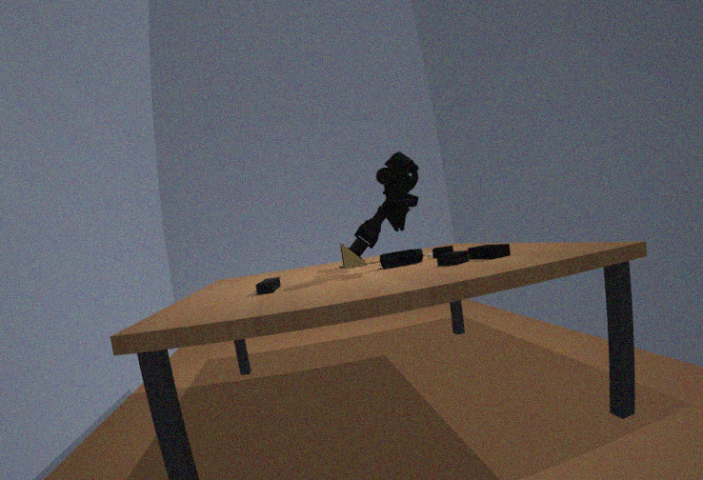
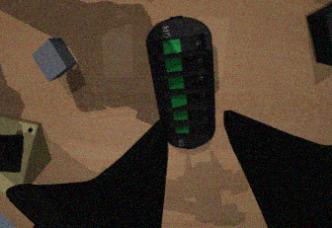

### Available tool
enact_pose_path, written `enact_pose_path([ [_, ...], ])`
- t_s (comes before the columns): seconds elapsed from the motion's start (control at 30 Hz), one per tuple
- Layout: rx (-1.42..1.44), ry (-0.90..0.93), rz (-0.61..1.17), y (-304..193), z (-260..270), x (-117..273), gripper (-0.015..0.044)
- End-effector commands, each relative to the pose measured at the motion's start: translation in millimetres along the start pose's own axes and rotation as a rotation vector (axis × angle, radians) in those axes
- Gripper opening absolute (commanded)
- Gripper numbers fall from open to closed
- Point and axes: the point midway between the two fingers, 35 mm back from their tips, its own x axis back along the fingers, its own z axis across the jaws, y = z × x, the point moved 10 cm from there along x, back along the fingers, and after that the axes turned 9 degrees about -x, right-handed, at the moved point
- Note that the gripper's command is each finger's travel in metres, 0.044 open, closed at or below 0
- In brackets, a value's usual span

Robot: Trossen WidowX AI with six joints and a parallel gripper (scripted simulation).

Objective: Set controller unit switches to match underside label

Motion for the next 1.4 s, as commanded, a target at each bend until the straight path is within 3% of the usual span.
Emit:
enact_pose_path([
  [0.0, 0.000, 0.000, 0.000, 0, 0, 0, 0.0289],
  [0.2, 0.000, 0.000, 0.000, 0, 0, 0, 0.0440],
  [0.27, 0.000, 0.000, 0.000, 0, 0, 0, 0.0440],
  [0.5, -0.003, 0.000, 0.013, 2, -44, -59, 0.0256],
  [0.83, -0.003, -0.001, 0.013, 2, -46, -61, 0.0000],
  [1.37, -0.001, 0.001, 0.015, 2, -46, -61, 0.0000],
])
